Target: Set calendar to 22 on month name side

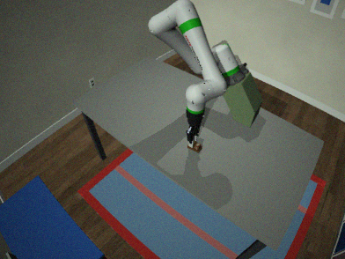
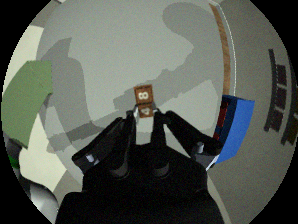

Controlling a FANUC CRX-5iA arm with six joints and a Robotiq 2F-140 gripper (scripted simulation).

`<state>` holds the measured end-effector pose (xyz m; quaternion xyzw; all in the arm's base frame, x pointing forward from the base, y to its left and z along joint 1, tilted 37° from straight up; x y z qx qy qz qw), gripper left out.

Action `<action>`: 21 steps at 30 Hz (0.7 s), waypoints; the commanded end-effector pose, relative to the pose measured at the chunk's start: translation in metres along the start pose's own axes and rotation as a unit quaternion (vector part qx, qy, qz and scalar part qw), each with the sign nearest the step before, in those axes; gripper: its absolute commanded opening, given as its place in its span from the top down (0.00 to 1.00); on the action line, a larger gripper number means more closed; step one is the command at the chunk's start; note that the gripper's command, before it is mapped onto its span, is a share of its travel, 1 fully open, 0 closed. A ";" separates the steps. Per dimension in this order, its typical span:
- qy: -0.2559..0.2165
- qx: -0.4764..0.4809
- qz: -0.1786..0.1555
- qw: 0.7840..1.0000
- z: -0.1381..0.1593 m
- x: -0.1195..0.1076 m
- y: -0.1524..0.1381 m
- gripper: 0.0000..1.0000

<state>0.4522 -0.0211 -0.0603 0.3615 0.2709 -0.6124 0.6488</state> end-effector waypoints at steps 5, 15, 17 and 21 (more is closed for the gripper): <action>0.000 0.000 0.000 1.000 0.000 0.000 0.000 0.83; 0.000 0.000 0.000 1.000 0.000 0.000 0.000 0.83; 0.000 0.000 0.000 1.000 0.000 0.000 0.000 0.80; 0.000 0.000 0.000 1.000 0.000 0.000 0.000 0.78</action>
Point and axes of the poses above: the point where the finger pads meet when closed, its own x axis out along the fingers, its own y axis across the jaws, z = x × y, the point moved 9 cm from there along -x, back along the fingers, and after that the axes turned 14 degrees about x, right-handed, at the moved point
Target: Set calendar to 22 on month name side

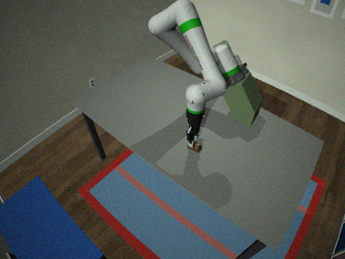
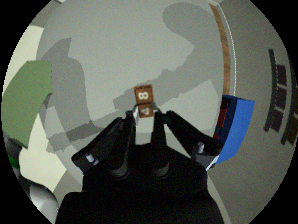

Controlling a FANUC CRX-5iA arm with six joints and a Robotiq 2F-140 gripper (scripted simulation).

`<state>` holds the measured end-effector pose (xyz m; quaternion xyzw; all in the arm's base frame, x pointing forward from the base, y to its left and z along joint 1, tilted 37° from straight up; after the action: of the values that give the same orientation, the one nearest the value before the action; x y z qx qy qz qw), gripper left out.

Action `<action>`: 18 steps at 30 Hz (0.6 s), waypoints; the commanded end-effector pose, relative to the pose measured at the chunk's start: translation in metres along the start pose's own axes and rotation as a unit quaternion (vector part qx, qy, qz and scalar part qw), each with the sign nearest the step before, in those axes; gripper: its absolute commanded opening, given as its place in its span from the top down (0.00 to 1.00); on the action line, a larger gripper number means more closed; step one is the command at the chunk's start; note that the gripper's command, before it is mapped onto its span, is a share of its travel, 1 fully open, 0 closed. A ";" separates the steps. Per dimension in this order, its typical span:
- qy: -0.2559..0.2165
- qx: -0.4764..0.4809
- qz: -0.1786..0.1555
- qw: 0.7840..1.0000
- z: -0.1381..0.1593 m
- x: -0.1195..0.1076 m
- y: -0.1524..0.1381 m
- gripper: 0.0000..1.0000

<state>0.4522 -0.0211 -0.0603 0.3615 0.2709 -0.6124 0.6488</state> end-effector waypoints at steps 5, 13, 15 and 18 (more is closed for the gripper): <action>0.000 0.000 0.000 1.000 0.000 0.000 0.000 0.73; 0.000 0.000 0.000 1.000 0.000 0.000 0.000 0.71; 0.000 0.000 0.000 1.000 0.000 0.000 0.000 0.71; 0.000 0.000 0.000 1.000 0.000 0.000 0.000 0.71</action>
<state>0.4522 -0.0211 -0.0603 0.3615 0.2709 -0.6124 0.6488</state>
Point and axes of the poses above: the point where the finger pads meet when closed, its own x axis out along the fingers, its own y axis across the jaws, z = x × y, the point moved 9 cm from there along -x, back along the fingers, and after that the axes turned 14 degrees about x, right-handed, at the moved point
